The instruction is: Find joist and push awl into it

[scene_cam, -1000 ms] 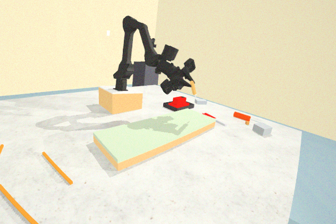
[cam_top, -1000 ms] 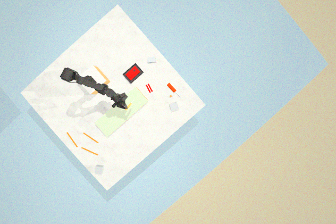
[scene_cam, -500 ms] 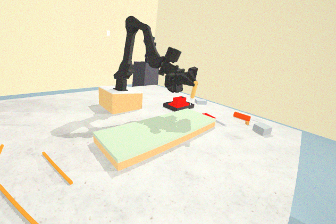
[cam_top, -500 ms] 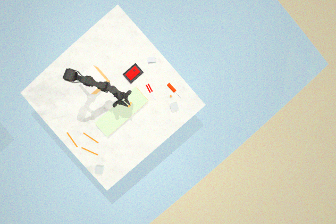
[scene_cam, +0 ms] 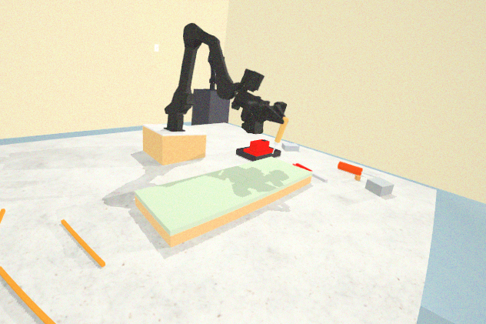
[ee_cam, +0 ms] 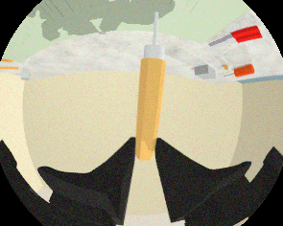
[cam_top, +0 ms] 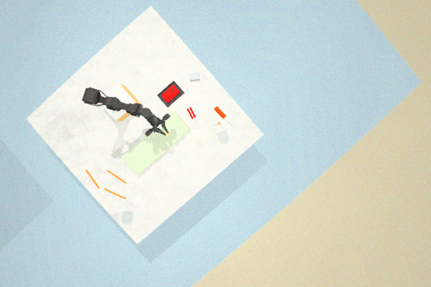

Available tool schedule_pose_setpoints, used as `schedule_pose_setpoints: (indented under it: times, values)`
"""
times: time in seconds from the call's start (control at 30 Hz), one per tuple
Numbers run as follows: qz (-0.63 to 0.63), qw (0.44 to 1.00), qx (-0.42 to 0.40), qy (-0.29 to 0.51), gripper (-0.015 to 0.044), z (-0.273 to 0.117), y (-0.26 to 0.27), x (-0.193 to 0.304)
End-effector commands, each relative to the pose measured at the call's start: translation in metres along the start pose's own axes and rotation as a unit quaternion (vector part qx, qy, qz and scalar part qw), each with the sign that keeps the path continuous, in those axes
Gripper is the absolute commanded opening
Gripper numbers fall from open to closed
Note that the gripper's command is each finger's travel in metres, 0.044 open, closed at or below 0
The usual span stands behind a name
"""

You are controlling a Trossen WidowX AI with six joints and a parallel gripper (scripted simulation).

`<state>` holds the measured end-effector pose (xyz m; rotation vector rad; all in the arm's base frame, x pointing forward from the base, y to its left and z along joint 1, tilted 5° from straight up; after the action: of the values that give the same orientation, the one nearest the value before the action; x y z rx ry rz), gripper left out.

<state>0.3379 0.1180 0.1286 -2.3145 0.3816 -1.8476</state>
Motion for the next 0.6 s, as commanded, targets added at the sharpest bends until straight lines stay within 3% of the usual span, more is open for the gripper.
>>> schedule_pose_setpoints:
  times: [0.0,0.57]
  values:
    - [0.0,1.0,0.0,0.007,0.0,0.0011,-0.0019,0.0039]
    - [0.0,1.0,0.0,0.007,0.0,0.0036,-0.0009,-0.0037]
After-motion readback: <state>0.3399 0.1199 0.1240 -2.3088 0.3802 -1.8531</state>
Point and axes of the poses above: the point midway between the two fingers, 35 mm back from their tips, its own z axis out along the fingers, its own y axis across the jaws, x = y × z, the point moved 3 cm from there along -z, back along the fingers, and after that the axes turned 11 degrees about z, right-handed, at the moved point
